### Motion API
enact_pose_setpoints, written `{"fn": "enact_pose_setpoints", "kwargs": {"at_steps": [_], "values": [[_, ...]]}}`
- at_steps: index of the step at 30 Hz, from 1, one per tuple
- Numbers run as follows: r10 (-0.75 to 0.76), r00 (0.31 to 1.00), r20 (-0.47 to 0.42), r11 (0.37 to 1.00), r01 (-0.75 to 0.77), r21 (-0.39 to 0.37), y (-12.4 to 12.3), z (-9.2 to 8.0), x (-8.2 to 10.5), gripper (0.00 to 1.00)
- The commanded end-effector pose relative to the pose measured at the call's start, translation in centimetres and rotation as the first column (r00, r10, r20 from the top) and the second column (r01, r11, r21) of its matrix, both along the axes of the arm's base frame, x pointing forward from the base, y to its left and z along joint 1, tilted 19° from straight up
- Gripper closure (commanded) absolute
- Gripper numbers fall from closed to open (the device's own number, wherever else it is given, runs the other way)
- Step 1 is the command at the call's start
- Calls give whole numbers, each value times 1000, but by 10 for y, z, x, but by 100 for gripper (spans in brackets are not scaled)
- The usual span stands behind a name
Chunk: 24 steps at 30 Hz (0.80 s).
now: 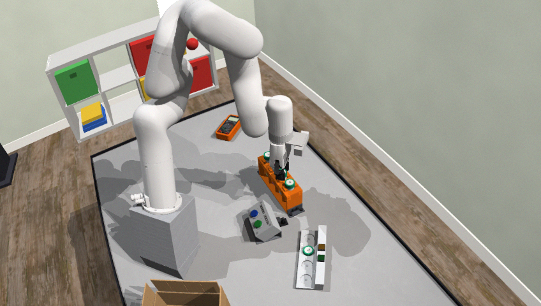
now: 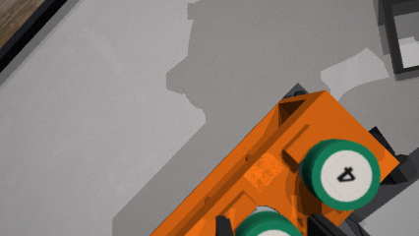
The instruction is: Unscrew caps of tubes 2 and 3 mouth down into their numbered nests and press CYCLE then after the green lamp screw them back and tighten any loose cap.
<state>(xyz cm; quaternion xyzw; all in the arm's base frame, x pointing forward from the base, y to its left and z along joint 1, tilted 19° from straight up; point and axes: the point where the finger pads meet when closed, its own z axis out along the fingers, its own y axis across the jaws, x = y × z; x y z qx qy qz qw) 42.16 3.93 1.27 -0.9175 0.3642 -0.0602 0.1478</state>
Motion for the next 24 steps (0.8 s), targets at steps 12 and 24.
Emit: {"fn": "enact_pose_setpoints", "kwargs": {"at_steps": [12,24], "values": [[-499,853,-151,853,515,88,0,1,1,54],[-811,495,-311,495,865,85,0,1,1,54]]}}
